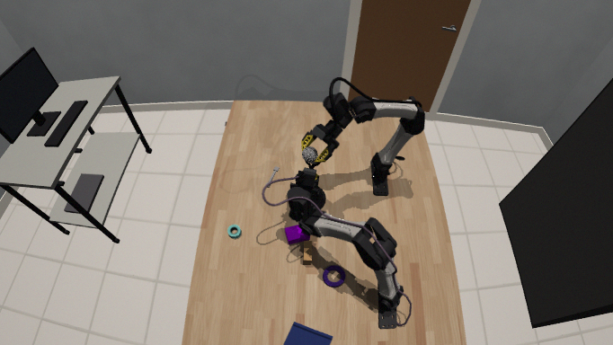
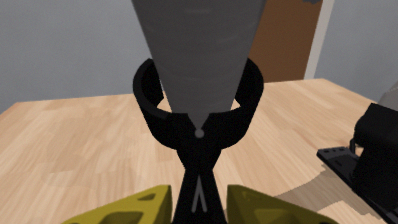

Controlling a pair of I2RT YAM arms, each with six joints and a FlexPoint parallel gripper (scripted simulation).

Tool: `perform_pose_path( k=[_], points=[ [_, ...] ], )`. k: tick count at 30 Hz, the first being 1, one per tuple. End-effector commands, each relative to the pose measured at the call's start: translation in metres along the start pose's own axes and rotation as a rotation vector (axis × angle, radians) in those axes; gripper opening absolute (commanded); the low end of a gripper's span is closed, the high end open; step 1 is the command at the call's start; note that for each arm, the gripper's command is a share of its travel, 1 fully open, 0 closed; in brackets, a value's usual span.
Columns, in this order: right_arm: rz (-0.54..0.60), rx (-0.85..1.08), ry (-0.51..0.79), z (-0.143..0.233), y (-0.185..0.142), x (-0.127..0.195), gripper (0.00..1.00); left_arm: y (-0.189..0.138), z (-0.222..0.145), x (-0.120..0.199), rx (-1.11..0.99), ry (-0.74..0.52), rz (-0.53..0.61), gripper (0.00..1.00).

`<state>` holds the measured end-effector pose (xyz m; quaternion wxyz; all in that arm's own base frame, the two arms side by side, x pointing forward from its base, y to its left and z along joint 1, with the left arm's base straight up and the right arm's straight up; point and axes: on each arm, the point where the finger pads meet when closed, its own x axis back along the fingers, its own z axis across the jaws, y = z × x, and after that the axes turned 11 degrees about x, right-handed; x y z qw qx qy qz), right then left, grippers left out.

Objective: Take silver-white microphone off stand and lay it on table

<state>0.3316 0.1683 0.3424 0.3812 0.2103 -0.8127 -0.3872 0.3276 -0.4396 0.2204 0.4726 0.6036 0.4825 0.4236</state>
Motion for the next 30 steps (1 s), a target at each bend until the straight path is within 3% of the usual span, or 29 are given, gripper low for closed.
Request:
perform_pose_path(
  k=[1,3,17,20,30],
  points=[
    [-0.084,0.037,-0.033,-0.008,0.032,0.013,0.00,0.026,-0.004,-0.007,-0.065,-0.003,-0.038,0.11],
    [-0.040,0.012,-0.020,-0.006,0.024,0.008,0.00,0.026,-0.004,-0.007,-0.065,-0.003,-0.038,0.11],
    [-0.088,0.037,-0.039,-0.012,0.052,0.016,0.00,0.026,-0.004,-0.007,-0.065,-0.003,-0.038,0.11],
    [-0.044,0.015,-0.028,-0.012,0.044,0.009,0.00,0.026,-0.004,-0.007,-0.065,-0.003,-0.038,0.11],
    [-0.060,0.027,-0.045,-0.017,0.060,0.011,0.00,0.026,-0.004,-0.007,-0.065,-0.003,-0.038,0.11]
  ],
)
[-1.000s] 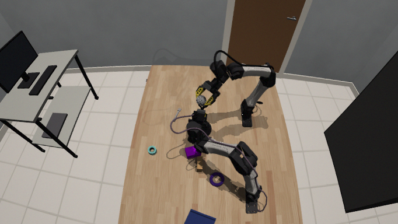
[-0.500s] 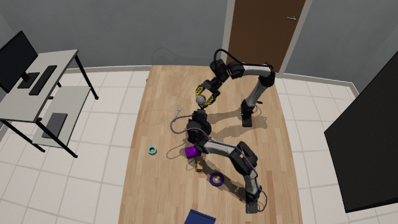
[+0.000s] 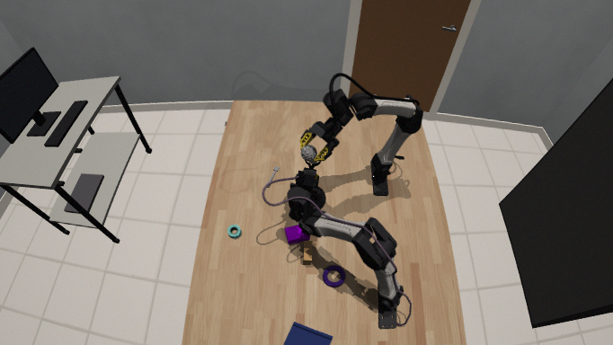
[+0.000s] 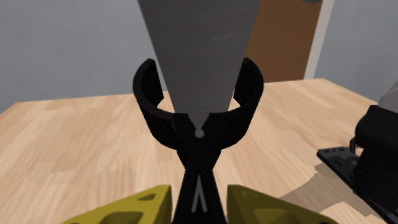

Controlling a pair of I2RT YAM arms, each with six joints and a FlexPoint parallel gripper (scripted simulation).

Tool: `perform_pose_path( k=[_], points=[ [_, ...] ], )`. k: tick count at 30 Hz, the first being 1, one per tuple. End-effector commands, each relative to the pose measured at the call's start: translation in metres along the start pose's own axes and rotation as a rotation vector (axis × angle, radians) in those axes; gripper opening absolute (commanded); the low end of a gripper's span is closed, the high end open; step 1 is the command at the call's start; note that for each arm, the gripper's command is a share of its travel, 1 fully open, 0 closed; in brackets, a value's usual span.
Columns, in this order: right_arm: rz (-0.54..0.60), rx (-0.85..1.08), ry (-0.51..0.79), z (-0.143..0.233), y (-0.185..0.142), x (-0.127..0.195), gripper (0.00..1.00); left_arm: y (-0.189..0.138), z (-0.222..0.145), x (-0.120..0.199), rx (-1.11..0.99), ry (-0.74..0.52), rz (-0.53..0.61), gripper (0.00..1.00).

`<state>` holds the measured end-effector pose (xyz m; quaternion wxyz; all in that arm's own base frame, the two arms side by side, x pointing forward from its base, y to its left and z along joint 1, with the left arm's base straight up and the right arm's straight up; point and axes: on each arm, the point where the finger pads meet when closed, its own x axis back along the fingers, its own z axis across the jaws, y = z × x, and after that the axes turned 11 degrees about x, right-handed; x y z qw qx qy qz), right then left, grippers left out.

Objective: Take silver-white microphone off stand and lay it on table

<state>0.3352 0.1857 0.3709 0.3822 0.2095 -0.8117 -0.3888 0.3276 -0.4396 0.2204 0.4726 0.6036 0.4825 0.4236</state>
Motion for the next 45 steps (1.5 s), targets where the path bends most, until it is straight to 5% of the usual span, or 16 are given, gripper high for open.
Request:
perform_pose_path(
  k=[1,45],
  points=[
    [-0.055,0.029,-0.042,-0.010,0.027,0.011,0.00,0.026,-0.004,-0.007,-0.065,-0.003,-0.037,0.11],
    [-0.060,0.023,-0.054,-0.021,0.075,0.013,0.00,0.026,-0.004,-0.007,-0.065,-0.003,-0.037,0.11]
  ],
)
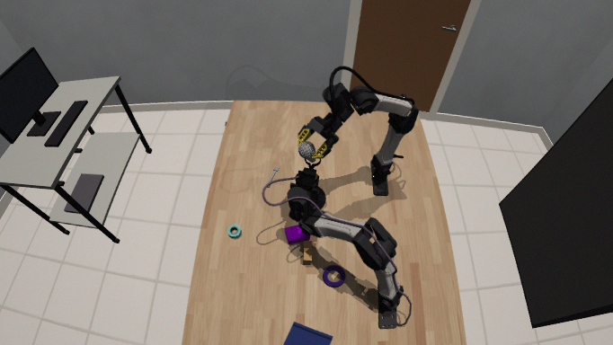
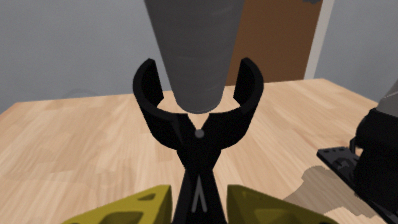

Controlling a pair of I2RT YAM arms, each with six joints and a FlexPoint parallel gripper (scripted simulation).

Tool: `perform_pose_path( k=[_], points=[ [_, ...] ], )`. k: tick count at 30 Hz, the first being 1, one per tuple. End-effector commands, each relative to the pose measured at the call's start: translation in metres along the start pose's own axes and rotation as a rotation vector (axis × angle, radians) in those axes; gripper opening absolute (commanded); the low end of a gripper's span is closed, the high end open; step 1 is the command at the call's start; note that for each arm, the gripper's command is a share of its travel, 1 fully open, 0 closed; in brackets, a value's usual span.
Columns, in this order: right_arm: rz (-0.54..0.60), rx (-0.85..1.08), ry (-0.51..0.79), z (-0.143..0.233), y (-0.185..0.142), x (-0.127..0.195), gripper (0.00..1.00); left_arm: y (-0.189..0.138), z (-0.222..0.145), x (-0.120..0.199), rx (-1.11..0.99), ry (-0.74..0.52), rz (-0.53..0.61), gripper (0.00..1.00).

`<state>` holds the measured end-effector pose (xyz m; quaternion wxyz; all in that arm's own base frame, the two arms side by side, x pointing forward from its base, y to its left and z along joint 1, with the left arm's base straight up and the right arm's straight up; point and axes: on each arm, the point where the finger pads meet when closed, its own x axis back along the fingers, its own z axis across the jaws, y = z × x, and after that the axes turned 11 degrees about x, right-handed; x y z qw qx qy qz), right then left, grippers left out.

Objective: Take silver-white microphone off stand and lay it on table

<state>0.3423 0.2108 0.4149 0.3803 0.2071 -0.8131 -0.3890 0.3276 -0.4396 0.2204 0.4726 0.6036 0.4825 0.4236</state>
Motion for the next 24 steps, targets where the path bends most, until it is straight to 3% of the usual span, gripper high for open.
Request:
perform_pose_path(
  k=[1,24],
  points=[
    [-0.065,0.024,-0.049,-0.010,0.027,0.015,0.00,0.026,-0.004,-0.007,-0.065,-0.003,-0.037,0.11],
    [-0.060,0.019,-0.043,-0.013,0.051,0.012,0.00,0.026,-0.004,-0.007,-0.065,-0.003,-0.037,0.11]
  ],
)
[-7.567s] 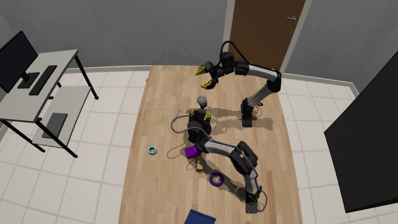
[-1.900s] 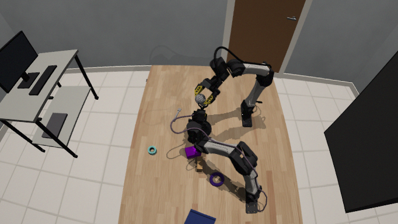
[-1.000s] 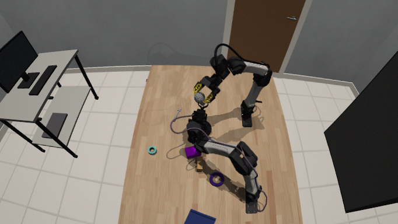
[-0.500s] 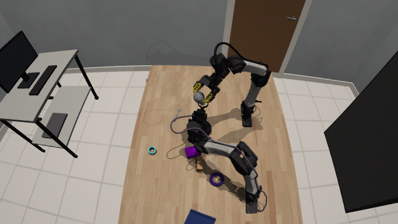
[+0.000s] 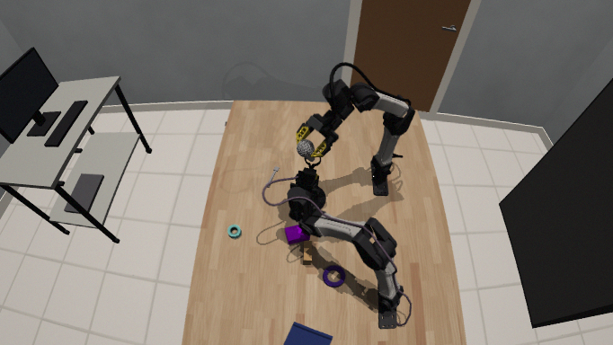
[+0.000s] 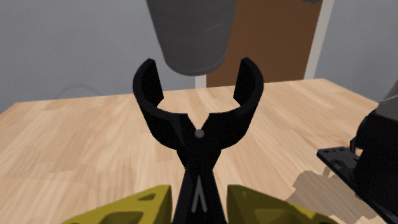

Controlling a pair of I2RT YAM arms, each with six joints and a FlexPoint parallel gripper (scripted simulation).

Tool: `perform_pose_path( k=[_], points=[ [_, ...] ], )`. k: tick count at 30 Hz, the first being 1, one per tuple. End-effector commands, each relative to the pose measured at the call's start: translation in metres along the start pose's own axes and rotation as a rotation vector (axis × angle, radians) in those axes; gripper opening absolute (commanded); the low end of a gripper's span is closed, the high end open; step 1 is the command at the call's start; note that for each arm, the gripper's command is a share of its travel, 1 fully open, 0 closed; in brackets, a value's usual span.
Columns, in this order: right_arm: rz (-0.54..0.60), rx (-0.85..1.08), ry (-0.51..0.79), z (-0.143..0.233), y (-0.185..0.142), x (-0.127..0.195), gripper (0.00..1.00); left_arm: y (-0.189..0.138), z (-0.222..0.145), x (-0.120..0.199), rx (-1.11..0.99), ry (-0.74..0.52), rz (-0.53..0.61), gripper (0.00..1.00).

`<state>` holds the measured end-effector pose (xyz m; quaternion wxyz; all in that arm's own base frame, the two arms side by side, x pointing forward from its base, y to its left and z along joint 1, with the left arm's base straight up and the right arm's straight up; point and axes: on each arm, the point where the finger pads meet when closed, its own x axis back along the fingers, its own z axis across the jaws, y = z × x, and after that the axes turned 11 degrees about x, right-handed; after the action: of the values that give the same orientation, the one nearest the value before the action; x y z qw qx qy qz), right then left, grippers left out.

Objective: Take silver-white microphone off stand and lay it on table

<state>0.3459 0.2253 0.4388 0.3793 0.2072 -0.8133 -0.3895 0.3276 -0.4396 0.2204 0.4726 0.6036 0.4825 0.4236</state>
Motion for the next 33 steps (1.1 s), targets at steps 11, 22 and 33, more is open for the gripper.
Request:
perform_pose_path(
  k=[11,22,33],
  points=[
    [-0.112,0.054,-0.068,-0.011,0.042,0.033,0.00,0.026,-0.004,-0.007,-0.065,-0.003,-0.037,0.11],
    [-0.116,0.056,-0.067,-0.011,0.043,0.034,0.00,0.026,-0.004,-0.007,-0.065,-0.003,-0.037,0.11],
    [-0.118,0.058,-0.065,-0.009,0.044,0.034,0.00,0.008,0.002,0.001,-0.008,0.017,-0.009,0.98]
  ],
)
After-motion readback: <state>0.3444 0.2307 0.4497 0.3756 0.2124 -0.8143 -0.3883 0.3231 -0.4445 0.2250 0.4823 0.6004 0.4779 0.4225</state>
